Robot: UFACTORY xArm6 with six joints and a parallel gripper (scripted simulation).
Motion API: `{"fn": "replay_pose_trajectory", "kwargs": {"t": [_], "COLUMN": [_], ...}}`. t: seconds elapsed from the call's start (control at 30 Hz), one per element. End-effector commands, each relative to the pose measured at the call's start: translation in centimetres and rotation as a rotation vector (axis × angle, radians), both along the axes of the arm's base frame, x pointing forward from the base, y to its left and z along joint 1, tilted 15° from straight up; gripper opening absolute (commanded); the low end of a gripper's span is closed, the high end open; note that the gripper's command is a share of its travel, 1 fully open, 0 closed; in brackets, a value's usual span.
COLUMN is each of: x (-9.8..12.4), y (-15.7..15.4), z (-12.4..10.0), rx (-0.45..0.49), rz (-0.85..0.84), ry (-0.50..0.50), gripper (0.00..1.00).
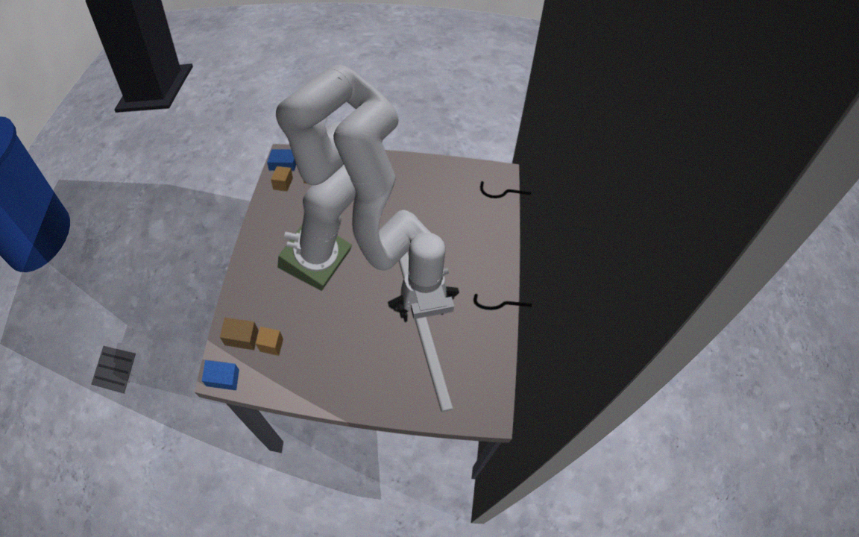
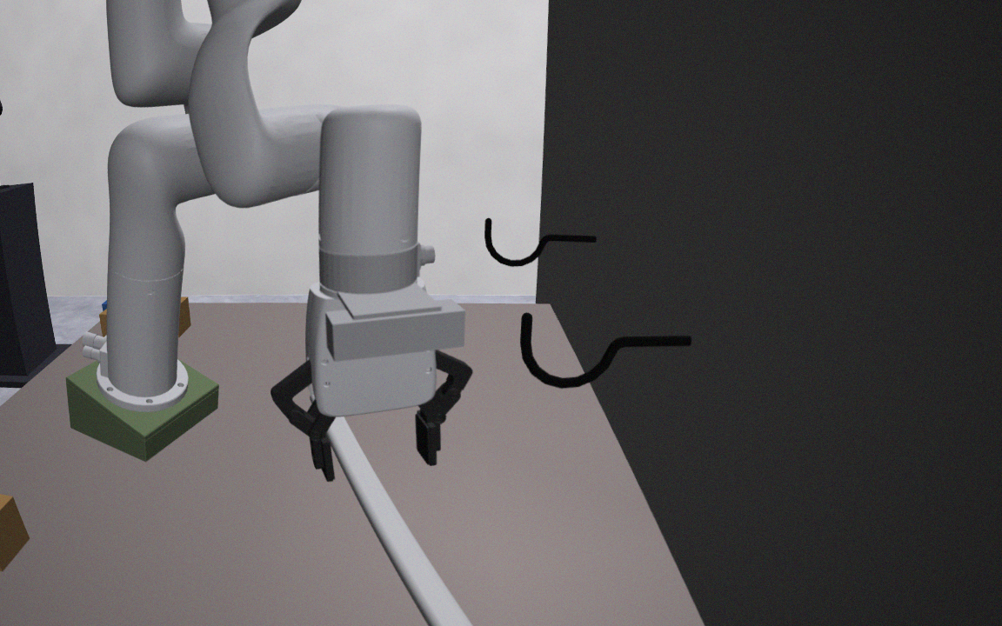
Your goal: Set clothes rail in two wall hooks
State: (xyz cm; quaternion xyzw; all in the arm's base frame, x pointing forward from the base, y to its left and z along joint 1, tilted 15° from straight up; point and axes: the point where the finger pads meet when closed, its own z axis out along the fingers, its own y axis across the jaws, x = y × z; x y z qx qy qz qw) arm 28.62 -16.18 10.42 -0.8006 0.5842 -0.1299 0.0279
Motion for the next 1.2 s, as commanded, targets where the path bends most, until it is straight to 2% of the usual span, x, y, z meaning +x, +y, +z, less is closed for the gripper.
{"fn": "replay_pose_trajectory", "kwargs": {"t": [0.0, 1.17], "x": [0.1, 0.6], "y": [-0.1, -0.3], "z": [-0.1, -2.1], "rx": [-0.001, -0.001], "rz": [0.000, 0.000], "ry": [-0.002, -0.002], "gripper": [1.00, 1.00]}}
